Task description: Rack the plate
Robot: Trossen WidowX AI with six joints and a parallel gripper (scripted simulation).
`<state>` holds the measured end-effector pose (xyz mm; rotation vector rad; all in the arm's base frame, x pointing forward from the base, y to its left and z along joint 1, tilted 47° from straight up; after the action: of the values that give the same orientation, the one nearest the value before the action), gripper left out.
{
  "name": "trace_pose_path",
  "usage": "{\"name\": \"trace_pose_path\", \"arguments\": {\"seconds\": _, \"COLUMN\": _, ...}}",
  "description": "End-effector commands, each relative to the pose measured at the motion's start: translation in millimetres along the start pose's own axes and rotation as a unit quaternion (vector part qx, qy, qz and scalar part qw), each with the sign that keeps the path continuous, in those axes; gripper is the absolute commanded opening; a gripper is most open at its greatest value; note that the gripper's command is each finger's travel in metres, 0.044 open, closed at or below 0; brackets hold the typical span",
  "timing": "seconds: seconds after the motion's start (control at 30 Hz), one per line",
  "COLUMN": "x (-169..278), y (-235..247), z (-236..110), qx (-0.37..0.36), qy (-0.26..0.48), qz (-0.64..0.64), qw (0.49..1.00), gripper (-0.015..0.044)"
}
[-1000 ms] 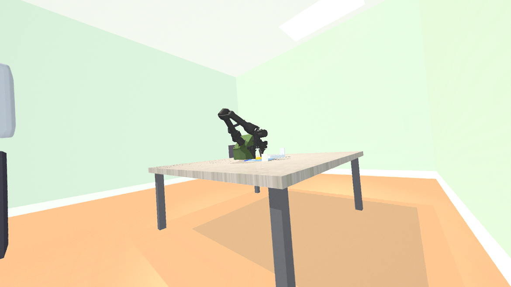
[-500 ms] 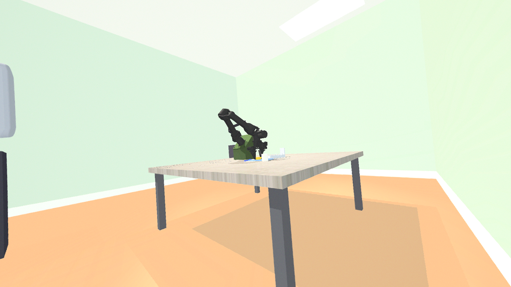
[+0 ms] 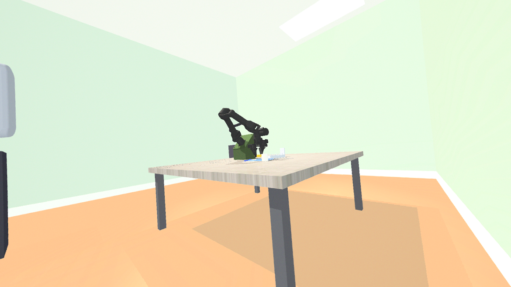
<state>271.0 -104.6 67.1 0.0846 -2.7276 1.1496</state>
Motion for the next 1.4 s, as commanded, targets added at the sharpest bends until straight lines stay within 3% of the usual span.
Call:
{"name": "trace_pose_path", "arguments": {"seconds": 0.0, "x": -5.6, "y": -0.4, "z": -21.3, "qx": -0.005, "qy": -0.006, "qz": 0.004, "qw": 1.0, "gripper": 0.0021}}
{"name": "trace_pose_path", "arguments": {"seconds": 0.03, "x": -6.8, "y": -0.2, "z": -26.3, "qx": -0.006, "qy": -0.006, "qz": 0.004, "qw": 1.0, "gripper": 0.0}}
{"name": "trace_pose_path", "arguments": {"seconds": 0.87, "x": -15.7, "y": 5.8, "z": -150.8, "qx": 0.0, "qy": -0.002, "qz": 0.005, "qw": 1.0, "gripper": 0.0}}
{"name": "trace_pose_path", "arguments": {"seconds": 1.03, "x": -16.3, "y": 10.3, "z": -153.8, "qx": 0.0, "qy": -0.003, "qz": 0.016, "qw": 1.0, "gripper": 0.0}}
{"name": "trace_pose_path", "arguments": {"seconds": 1.37, "x": -17.9, "y": 74.5, "z": -154.6, "qx": -0.004, "qy": -0.003, "qz": 0.183, "qw": 0.983, "gripper": 0.0}}
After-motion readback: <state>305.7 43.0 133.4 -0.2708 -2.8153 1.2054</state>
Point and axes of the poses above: the point midway between the two fingers, 35 mm back from their tips, its own z axis out along the fingers, its own y axis across the jaws, x = y × z, the point moved 10 cm from there along -z, back along the fingers, and after that the axes turned 9 degrees about -z, right-handed, at the moved point
